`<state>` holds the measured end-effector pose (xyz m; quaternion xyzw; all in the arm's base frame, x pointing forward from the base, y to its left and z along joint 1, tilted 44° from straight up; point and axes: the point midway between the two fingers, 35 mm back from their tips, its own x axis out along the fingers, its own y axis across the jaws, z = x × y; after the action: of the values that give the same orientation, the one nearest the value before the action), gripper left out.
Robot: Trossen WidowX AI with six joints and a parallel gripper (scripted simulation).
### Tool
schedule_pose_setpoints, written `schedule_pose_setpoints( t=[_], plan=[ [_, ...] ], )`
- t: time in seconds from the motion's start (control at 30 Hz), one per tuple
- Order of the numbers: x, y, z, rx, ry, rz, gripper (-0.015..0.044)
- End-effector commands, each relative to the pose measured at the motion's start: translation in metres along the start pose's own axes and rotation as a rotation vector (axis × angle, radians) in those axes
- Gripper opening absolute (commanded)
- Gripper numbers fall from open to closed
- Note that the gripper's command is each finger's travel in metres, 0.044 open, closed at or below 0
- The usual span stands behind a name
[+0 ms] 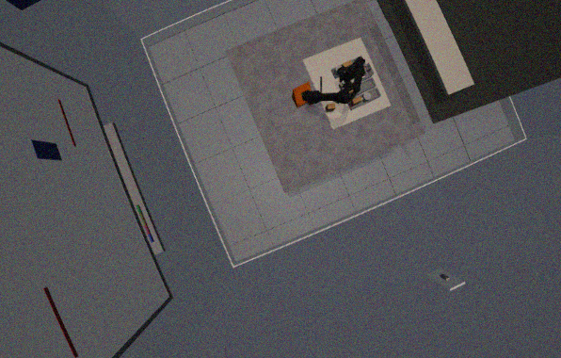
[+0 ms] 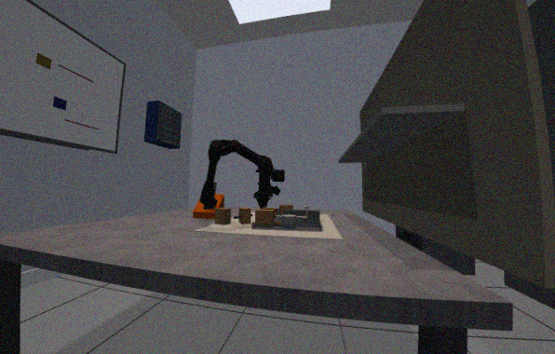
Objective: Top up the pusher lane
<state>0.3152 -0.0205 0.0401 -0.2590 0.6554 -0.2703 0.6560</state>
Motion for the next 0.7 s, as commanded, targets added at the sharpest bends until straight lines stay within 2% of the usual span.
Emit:
schedule_pose_setpoints(
  t=[0.0, 0.67],
  plan=[
    [-0.0018, -0.0013, 0.0087, 0.014, -0.020, -0.004, 0.0000],
    [-0.0030, -0.0017, 0.0168, 0.014, -0.021, -0.004, 0.0000]
  ],
)
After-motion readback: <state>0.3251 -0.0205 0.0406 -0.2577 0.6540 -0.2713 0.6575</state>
